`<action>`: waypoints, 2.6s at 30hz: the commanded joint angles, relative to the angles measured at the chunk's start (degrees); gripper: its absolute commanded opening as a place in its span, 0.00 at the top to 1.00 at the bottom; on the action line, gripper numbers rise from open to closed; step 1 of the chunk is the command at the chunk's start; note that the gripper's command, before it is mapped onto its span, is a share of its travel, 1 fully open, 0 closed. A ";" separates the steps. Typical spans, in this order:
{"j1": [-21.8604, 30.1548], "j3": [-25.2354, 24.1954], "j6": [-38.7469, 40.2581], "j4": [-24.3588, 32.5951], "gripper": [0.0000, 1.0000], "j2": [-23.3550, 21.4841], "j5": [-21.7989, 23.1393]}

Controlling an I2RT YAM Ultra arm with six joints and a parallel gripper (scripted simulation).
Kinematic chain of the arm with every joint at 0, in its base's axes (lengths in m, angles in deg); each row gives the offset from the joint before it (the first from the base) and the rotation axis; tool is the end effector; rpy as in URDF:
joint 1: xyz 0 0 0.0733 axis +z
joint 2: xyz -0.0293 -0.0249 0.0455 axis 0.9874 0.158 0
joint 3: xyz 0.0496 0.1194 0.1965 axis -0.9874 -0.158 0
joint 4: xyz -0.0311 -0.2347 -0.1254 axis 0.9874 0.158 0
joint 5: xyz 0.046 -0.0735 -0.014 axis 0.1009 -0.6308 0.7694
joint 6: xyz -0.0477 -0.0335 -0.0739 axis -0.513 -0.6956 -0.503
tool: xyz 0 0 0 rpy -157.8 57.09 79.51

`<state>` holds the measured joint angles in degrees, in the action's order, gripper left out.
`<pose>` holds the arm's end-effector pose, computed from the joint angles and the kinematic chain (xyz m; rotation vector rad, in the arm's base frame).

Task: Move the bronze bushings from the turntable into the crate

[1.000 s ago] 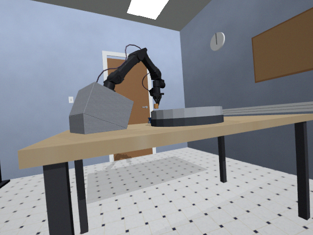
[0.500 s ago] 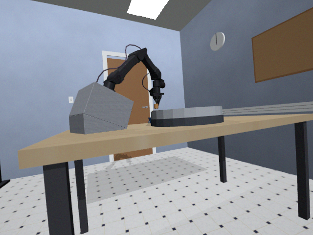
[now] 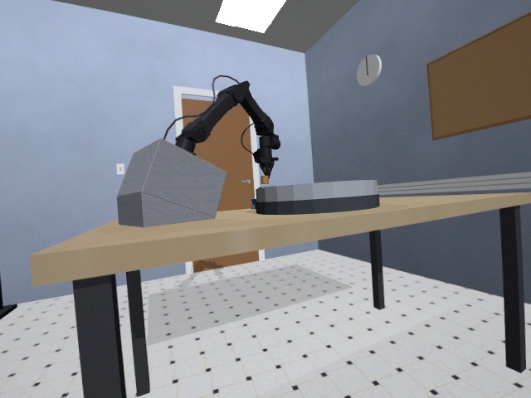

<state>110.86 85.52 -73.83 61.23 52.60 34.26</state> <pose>0.3711 0.2084 0.1996 -1.9598 1.9710 -0.2311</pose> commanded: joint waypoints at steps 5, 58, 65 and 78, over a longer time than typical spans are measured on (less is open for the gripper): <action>1.00 2.19 0.35 1.18 1.00 0.94 -0.18; 1.20 3.11 0.54 1.60 1.00 0.64 -0.25; 1.20 3.11 0.54 1.60 1.00 0.64 -0.25; 1.42 2.76 0.72 1.45 1.00 -0.66 -0.38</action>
<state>111.45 86.77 -73.40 61.67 53.52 34.11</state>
